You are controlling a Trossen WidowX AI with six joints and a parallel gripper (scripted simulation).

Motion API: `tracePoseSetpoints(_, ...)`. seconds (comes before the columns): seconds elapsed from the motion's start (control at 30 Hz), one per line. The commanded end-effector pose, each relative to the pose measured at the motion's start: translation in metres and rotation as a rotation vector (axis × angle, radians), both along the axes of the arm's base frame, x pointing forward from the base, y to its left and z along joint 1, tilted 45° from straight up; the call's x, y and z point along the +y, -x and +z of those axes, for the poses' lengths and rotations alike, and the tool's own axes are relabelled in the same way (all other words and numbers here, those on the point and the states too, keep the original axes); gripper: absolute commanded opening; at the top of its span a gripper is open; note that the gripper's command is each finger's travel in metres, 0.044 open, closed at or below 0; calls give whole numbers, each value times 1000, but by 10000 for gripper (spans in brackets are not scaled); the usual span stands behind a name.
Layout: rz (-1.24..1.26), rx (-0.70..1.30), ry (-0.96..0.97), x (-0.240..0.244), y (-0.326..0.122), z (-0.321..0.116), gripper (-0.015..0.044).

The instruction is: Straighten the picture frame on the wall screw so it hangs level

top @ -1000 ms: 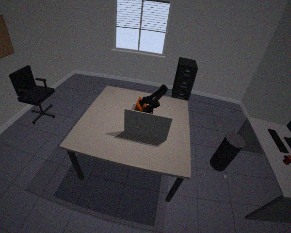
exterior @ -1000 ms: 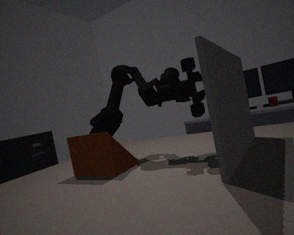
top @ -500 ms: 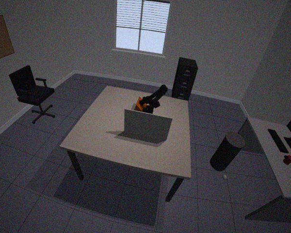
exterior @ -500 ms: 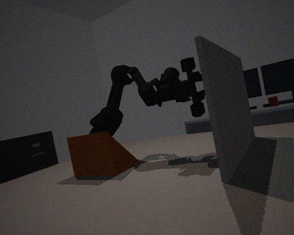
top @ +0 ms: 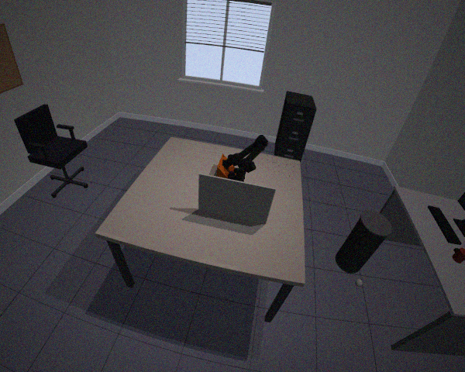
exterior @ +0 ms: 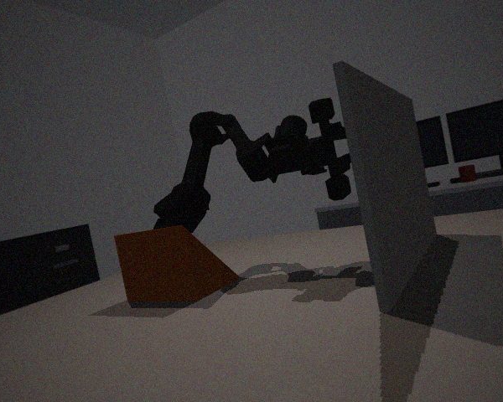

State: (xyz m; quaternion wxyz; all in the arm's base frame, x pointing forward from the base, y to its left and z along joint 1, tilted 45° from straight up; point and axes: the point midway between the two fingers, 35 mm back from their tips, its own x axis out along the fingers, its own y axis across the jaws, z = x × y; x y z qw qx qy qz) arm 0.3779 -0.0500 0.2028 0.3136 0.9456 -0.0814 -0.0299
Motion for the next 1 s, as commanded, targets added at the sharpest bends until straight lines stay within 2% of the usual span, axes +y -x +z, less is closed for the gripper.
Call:
tracePoseSetpoints(0.0,-12,-23,-1,-2,0,9,0)
tracePoseSetpoints(0.97,-12,-23,-1,1,-1,13,0)
